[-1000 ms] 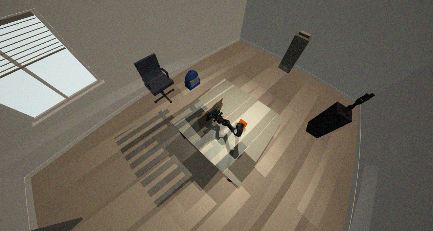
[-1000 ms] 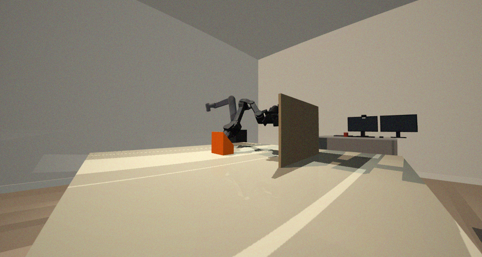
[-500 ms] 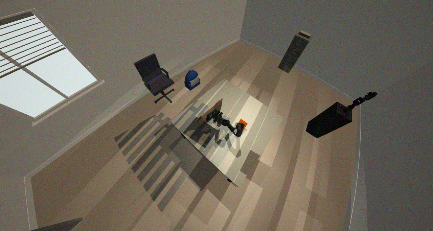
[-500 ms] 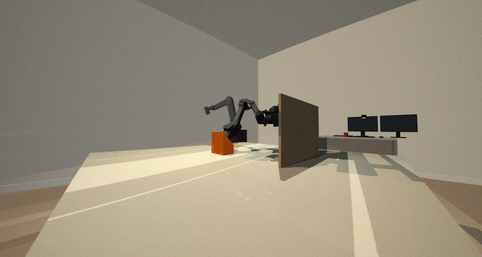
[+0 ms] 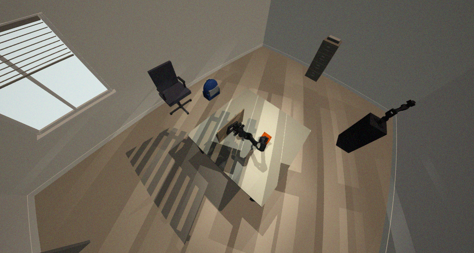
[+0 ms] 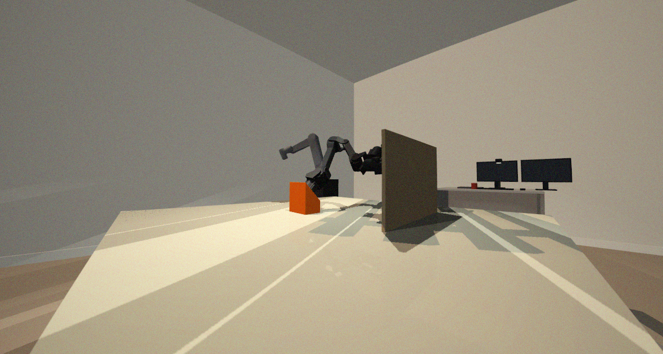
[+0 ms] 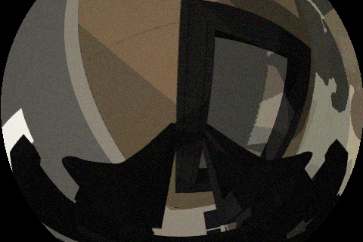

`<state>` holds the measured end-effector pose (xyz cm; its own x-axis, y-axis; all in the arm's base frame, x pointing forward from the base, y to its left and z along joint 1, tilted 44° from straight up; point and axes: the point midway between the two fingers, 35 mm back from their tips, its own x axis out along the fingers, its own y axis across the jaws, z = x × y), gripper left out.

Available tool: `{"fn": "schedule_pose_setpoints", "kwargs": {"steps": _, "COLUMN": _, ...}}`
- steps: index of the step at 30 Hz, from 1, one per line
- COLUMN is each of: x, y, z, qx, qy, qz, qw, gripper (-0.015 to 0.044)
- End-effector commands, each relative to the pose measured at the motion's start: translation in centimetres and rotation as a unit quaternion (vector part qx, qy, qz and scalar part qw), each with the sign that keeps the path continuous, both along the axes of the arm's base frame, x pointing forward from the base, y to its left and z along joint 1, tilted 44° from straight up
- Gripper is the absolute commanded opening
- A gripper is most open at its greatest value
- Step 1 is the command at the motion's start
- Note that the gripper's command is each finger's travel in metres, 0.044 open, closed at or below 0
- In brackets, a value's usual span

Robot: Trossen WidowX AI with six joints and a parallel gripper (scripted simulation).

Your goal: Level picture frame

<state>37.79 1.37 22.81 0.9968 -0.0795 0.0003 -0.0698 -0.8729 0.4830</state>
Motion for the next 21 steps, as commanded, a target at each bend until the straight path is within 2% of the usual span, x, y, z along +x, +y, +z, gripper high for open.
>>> {"fn": "schedule_pose_setpoints", "kwargs": {"steps": 1, "x": 0.00, "y": 0.04, "z": -0.01, "qx": -0.019, "qy": 0.002, "qz": 0.000, "qw": 1.000, "gripper": 0.0000}}
{"fn": "schedule_pose_setpoints", "kwargs": {"steps": 21, "x": 0.01, "y": 0.11, "z": -0.02, "qx": -0.068, "qy": 0.006, "qz": -0.001, "qw": 0.998, "gripper": 0.0000}}
